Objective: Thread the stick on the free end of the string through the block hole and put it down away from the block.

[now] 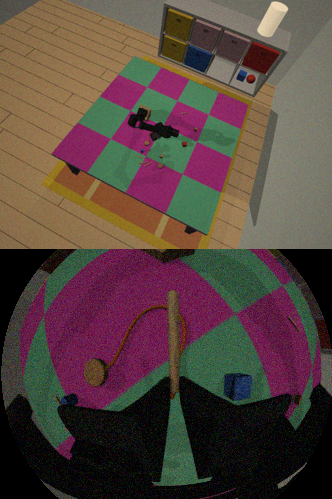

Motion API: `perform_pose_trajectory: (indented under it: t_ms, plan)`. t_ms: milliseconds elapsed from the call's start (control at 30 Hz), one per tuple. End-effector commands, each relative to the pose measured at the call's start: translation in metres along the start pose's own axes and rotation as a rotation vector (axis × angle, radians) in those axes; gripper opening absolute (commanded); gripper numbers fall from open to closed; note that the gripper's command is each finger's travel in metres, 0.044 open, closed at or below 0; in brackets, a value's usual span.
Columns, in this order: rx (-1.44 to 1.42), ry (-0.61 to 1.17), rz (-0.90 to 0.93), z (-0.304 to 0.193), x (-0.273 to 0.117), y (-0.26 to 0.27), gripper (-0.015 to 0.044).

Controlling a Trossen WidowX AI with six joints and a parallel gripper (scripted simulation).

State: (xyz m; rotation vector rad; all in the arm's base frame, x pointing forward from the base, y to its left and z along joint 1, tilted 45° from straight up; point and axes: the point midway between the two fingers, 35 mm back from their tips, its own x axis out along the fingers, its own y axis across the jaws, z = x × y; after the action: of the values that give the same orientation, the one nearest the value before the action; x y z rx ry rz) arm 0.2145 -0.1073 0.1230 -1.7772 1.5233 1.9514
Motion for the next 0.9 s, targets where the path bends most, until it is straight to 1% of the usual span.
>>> perform_pose_trajectory:
  t_ms: [0, 867]
  plan:
    - [0.005, 0.000, 0.001, 0.000, 0.000, -0.001, 0.0000]
    - [0.001, 0.043, -0.010, -0.027, -0.011, -0.009, 0.0000]
